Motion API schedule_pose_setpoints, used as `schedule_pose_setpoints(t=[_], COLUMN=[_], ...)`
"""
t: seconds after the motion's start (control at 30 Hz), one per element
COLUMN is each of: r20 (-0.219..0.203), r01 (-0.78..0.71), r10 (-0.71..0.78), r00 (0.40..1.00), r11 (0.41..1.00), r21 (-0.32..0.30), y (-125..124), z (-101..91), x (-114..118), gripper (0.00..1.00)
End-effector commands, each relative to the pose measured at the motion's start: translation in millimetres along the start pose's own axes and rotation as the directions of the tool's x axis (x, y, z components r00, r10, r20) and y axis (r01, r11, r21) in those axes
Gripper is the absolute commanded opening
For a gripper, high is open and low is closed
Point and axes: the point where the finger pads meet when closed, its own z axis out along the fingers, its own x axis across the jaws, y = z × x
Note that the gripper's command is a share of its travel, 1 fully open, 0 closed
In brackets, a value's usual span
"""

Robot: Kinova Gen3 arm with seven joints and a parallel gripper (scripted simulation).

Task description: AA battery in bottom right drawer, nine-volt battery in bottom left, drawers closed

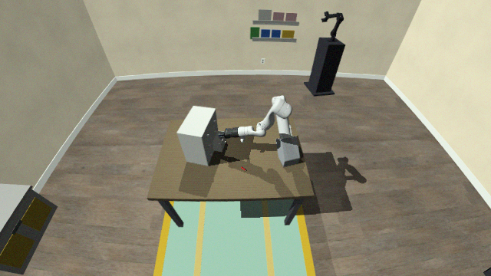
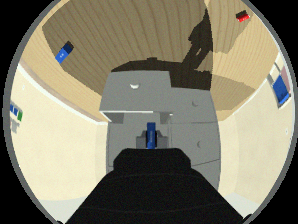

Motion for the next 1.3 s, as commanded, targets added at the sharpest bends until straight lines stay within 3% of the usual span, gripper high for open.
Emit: schedule_pose_setpoints(t=[0.0,0.3,1.2,1.27], r20=[0.011,0.011,0.011,0.011], r01=[-0.007,-0.007,-0.007,-0.007], r10=[0.007,0.007,0.007,0.007], r00=[1.000,1.000,1.000,1.000], r11=[1.000,1.000,1.000,1.000], r21=[0.007,0.007,0.007,0.007], y=[0,5,5,5], z=[9.2,21.8,22.6,22.6], x=[-4,-4,-4,-4], gripper=[0.31,0.31,0.31,0.37])
